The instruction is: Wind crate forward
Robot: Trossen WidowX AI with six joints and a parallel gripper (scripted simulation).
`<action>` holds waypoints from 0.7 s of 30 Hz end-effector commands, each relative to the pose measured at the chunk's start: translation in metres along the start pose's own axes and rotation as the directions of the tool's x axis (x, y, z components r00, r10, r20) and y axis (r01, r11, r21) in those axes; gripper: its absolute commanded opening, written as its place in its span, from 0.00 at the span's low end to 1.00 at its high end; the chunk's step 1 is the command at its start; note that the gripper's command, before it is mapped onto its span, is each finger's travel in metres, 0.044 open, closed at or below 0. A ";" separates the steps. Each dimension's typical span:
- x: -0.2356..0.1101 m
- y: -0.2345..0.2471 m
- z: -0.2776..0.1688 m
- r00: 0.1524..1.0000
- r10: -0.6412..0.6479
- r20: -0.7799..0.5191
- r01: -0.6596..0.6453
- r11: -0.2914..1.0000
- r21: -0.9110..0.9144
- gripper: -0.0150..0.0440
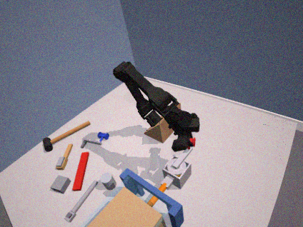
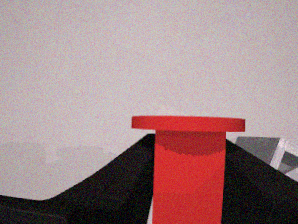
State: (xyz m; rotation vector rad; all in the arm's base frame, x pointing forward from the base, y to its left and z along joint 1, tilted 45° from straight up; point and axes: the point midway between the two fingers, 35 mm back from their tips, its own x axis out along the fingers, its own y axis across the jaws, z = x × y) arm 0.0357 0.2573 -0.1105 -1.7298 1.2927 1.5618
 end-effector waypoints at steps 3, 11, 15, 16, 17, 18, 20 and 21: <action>-0.005 0.005 -0.021 0.999 0.006 -0.039 -0.006 1.000 0.006 0.25; -0.015 0.007 -0.043 0.999 0.007 -0.041 -0.007 1.000 0.006 0.25; -0.018 0.006 -0.047 0.999 0.007 -0.041 -0.007 1.000 0.006 0.25; -0.018 0.006 -0.048 0.999 0.007 -0.041 -0.007 1.000 0.006 0.25; -0.019 0.006 -0.049 0.999 0.007 -0.042 -0.007 1.000 0.006 0.25; -0.019 0.006 -0.050 0.999 0.007 -0.042 -0.007 1.000 0.006 0.25; -0.020 0.005 -0.052 0.999 0.007 -0.042 -0.007 1.000 0.006 0.25; -0.021 0.005 -0.054 0.999 0.007 -0.042 -0.007 1.000 0.006 0.25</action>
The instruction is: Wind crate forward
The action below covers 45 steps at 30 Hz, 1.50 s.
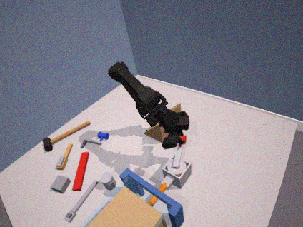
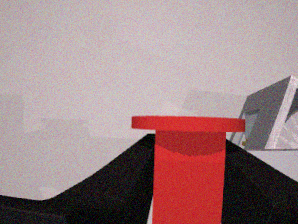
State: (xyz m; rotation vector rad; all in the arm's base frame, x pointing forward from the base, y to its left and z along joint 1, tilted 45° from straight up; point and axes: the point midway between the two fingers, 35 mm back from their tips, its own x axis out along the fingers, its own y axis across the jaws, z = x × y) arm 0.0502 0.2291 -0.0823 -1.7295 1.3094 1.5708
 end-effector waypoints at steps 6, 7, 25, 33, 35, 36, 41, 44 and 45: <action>-0.005 -0.003 -0.023 0.999 -0.009 -0.039 0.009 1.000 0.010 0.25; -0.006 -0.003 -0.024 0.999 -0.009 -0.039 0.009 1.000 0.010 0.25; -0.015 -0.011 -0.042 0.999 -0.009 -0.040 0.009 1.000 0.010 0.25; -0.019 -0.016 -0.050 0.999 -0.009 -0.041 0.010 1.000 0.011 0.25; -0.020 -0.018 -0.052 0.999 -0.009 -0.041 0.010 1.000 0.011 0.25; -0.021 -0.019 -0.053 0.999 -0.009 -0.041 0.010 1.000 0.011 0.25; -0.023 -0.022 -0.057 0.999 -0.009 -0.041 0.010 1.000 0.011 0.25; -0.024 -0.025 -0.060 0.999 -0.010 -0.042 0.010 1.000 0.011 0.25; -0.025 -0.026 -0.061 0.999 -0.010 -0.042 0.010 1.000 0.011 0.25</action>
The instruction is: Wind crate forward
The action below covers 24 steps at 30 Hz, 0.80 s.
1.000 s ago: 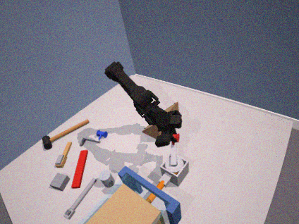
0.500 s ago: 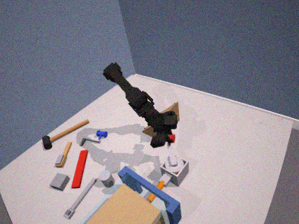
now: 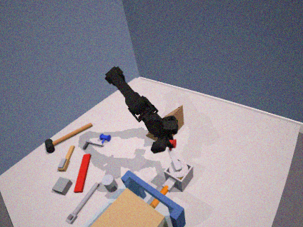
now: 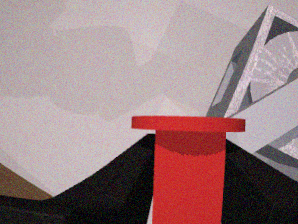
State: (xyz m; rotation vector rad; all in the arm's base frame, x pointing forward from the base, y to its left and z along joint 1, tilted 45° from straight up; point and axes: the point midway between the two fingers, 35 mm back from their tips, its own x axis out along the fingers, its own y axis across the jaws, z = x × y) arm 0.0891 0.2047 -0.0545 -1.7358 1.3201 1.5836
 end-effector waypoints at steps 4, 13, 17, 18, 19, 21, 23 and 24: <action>-0.005 -0.013 -0.018 0.999 -0.022 -0.037 0.023 1.000 0.021 0.25; -0.008 -0.021 -0.025 0.999 -0.023 -0.037 0.023 0.999 0.021 0.25; -0.010 -0.025 -0.028 0.999 -0.023 -0.038 0.024 0.999 0.022 0.25; -0.010 -0.026 -0.028 0.999 -0.023 -0.038 0.024 0.999 0.022 0.25; -0.010 -0.027 -0.029 0.999 -0.023 -0.038 0.024 0.999 0.022 0.25; -0.011 -0.029 -0.030 0.999 -0.023 -0.038 0.024 0.999 0.022 0.25; -0.012 -0.031 -0.032 0.999 -0.023 -0.038 0.024 0.999 0.022 0.25; -0.012 -0.032 -0.032 0.999 -0.023 -0.038 0.024 0.999 0.022 0.25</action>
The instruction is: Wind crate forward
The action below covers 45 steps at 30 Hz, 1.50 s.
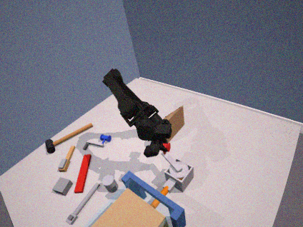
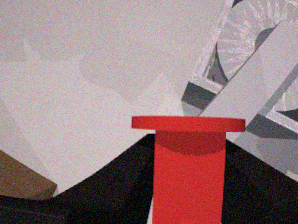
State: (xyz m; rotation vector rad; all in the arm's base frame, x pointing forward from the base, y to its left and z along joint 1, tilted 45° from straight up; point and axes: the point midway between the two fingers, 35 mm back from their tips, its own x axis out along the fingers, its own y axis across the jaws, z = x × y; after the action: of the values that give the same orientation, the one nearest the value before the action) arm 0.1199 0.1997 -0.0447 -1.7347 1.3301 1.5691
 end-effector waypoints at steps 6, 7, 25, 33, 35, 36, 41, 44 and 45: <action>-0.003 -0.017 -0.013 0.999 -0.024 -0.032 0.025 1.000 0.010 0.25; -0.003 -0.019 -0.014 0.999 -0.025 -0.032 0.025 1.000 0.010 0.25; -0.007 -0.040 -0.021 0.999 -0.026 -0.032 0.026 1.000 0.011 0.25; -0.008 -0.050 -0.023 0.999 -0.026 -0.033 0.027 1.000 0.011 0.25; -0.008 -0.052 -0.023 0.999 -0.026 -0.033 0.027 1.000 0.011 0.25; -0.008 -0.053 -0.023 0.999 -0.026 -0.033 0.027 1.000 0.011 0.25; -0.009 -0.059 -0.023 0.999 -0.027 -0.033 0.027 1.000 0.011 0.25; -0.009 -0.063 -0.024 0.999 -0.027 -0.033 0.027 1.000 0.011 0.25; -0.009 -0.064 -0.024 0.999 -0.027 -0.033 0.027 1.000 0.011 0.25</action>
State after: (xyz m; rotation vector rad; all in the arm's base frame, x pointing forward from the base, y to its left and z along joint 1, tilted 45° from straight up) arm 0.1738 0.2090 -0.0434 -1.7460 1.3418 1.5534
